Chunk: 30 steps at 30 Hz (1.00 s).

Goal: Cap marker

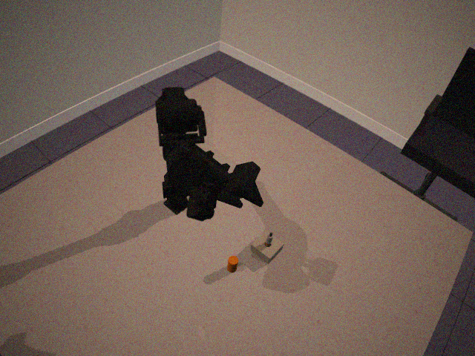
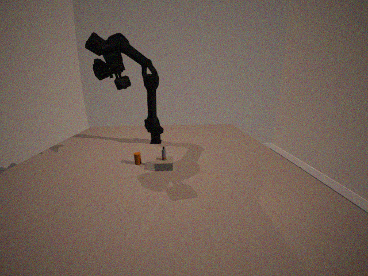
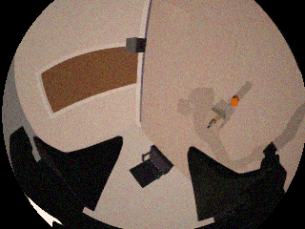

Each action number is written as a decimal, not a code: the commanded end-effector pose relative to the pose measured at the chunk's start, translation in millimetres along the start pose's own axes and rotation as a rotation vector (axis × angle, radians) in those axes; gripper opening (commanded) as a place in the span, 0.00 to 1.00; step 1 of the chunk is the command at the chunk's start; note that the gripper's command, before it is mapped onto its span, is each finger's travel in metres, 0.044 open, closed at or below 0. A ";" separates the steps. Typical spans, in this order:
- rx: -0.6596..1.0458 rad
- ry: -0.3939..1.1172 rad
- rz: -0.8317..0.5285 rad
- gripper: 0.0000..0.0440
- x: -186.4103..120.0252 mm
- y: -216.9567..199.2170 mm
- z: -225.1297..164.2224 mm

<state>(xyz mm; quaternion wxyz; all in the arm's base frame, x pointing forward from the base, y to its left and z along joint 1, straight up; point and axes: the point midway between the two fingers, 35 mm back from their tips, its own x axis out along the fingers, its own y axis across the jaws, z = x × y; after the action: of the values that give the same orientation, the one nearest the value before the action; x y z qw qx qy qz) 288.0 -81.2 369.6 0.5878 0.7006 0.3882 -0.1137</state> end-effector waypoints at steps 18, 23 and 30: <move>-0.033 0.000 -0.182 0.72 40.6 -21.2 27.7; -0.041 -0.001 -0.227 0.72 49.8 -27.2 33.4; -0.051 -0.002 -0.294 0.71 62.6 -37.1 40.7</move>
<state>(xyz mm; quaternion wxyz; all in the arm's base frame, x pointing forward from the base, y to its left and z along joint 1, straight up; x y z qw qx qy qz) 316.2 -91.8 300.3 0.5853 0.6296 0.4777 -0.1813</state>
